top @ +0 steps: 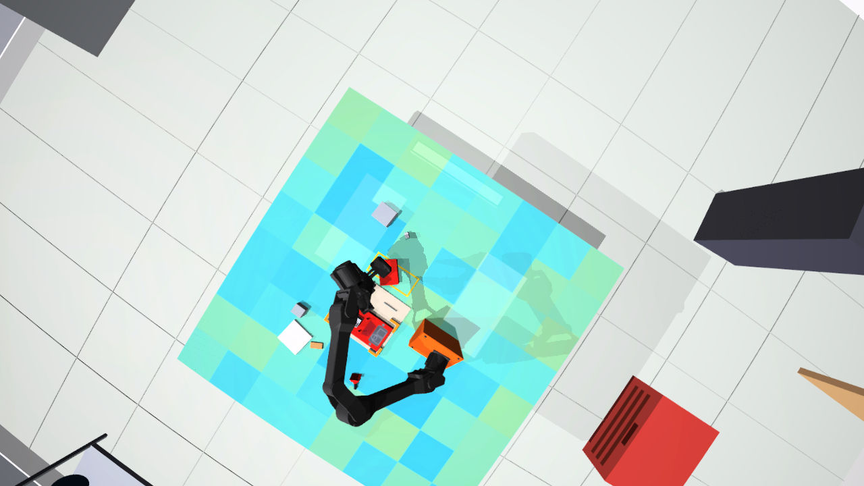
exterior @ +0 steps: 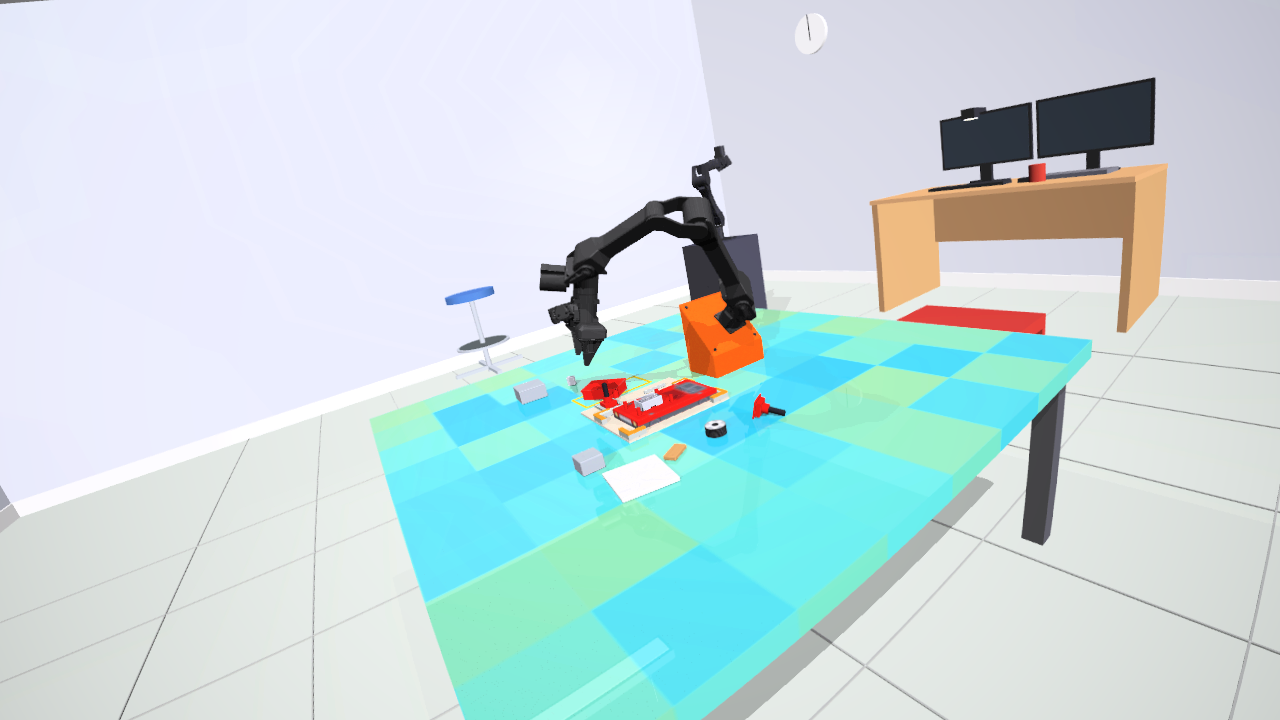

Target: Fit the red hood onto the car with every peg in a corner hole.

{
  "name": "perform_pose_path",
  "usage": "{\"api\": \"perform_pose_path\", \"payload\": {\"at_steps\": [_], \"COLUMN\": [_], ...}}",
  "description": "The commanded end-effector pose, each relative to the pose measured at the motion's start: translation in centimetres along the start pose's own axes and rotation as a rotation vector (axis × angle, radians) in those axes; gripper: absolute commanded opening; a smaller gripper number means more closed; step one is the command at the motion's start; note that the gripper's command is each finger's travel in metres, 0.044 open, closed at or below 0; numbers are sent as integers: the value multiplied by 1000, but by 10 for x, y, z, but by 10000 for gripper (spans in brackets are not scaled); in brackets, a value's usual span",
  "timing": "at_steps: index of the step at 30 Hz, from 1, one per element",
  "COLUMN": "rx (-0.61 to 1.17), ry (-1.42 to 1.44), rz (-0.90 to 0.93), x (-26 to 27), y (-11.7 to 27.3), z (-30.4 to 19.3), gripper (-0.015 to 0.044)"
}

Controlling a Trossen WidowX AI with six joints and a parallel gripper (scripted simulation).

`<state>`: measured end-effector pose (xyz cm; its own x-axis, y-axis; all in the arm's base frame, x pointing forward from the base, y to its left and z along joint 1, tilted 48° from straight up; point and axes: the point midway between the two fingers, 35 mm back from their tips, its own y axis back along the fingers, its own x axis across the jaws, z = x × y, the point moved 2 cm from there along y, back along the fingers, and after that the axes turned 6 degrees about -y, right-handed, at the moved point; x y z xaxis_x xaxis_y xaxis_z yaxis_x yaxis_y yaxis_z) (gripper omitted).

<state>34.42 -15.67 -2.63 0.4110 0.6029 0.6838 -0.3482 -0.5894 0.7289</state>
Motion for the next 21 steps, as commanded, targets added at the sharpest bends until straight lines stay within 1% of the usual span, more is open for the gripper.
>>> {"api": "perform_pose_path", "payload": {"at_steps": [1,3,5,21], "rx": [128,205,256,262], "ry": [-332,-519,-640,-655], "rz": [-20,-40,-58,-60], "x": [-23,-34,-43,-44], "y": [-12,-18,-22,-28], "z": [-12,-21,-29,-31], "gripper": [440,440,440,440]}}
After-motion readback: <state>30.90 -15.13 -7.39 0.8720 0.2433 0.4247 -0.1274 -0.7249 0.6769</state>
